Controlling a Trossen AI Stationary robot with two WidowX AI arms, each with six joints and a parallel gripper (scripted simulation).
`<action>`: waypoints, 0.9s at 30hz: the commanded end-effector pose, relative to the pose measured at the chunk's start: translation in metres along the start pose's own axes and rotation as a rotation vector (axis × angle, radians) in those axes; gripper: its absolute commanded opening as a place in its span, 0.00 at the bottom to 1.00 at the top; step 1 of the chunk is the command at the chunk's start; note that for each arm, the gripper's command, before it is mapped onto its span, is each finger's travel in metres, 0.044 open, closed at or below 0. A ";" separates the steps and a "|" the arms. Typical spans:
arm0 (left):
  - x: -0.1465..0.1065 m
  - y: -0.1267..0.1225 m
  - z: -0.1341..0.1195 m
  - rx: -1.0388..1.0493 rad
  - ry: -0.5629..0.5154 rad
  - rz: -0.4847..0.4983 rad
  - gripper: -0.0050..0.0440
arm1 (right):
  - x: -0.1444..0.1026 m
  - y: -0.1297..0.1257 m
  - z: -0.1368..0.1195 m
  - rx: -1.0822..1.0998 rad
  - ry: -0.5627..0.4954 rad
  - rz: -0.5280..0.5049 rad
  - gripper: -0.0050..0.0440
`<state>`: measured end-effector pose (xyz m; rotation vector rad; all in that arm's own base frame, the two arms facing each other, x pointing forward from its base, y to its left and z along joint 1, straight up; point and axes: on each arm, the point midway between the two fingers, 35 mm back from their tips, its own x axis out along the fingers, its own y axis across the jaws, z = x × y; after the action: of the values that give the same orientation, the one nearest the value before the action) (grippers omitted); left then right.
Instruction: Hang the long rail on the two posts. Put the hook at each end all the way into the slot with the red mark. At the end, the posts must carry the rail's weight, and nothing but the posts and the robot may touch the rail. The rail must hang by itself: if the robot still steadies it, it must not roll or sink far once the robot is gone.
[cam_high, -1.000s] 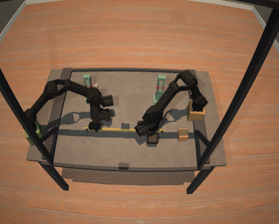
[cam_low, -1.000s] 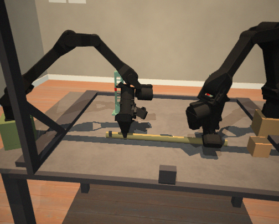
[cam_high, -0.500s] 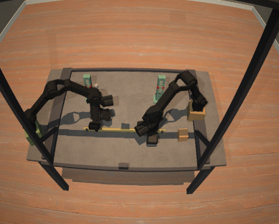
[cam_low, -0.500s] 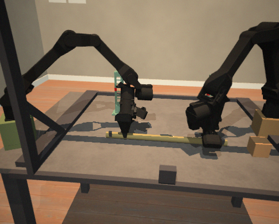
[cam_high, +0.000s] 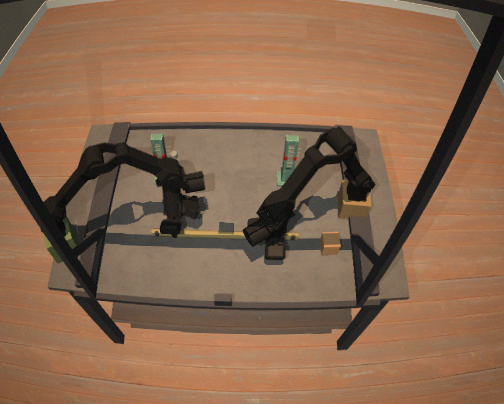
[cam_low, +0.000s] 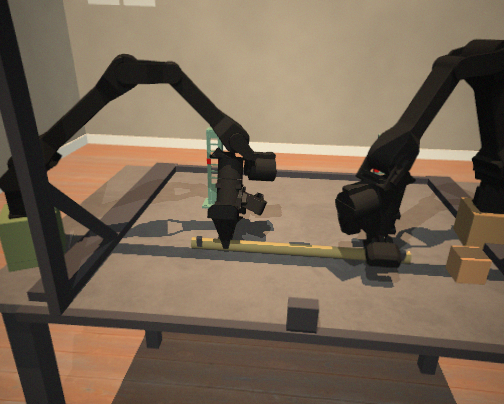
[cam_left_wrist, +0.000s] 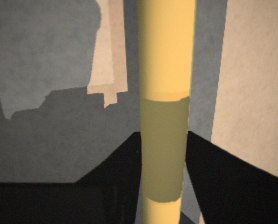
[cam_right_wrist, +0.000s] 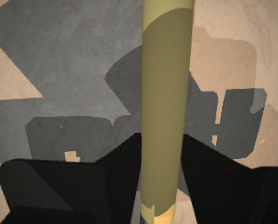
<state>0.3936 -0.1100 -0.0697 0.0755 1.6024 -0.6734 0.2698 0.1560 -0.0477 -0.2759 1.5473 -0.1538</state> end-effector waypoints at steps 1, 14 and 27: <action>-0.009 -0.003 0.005 0.013 -0.026 0.000 0.35 | -0.006 0.001 0.005 0.006 -0.020 0.012 0.10; -0.007 0.002 0.006 0.012 -0.020 0.002 0.69 | -0.006 0.001 0.005 0.006 -0.020 0.012 0.06; -0.084 -0.003 0.006 0.019 -0.038 0.017 0.90 | -0.006 0.001 0.005 0.006 -0.020 0.012 0.00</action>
<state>0.4044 -0.0885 -0.0165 0.0651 1.5933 -0.6751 0.2699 0.1560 -0.0477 -0.2759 1.5472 -0.1539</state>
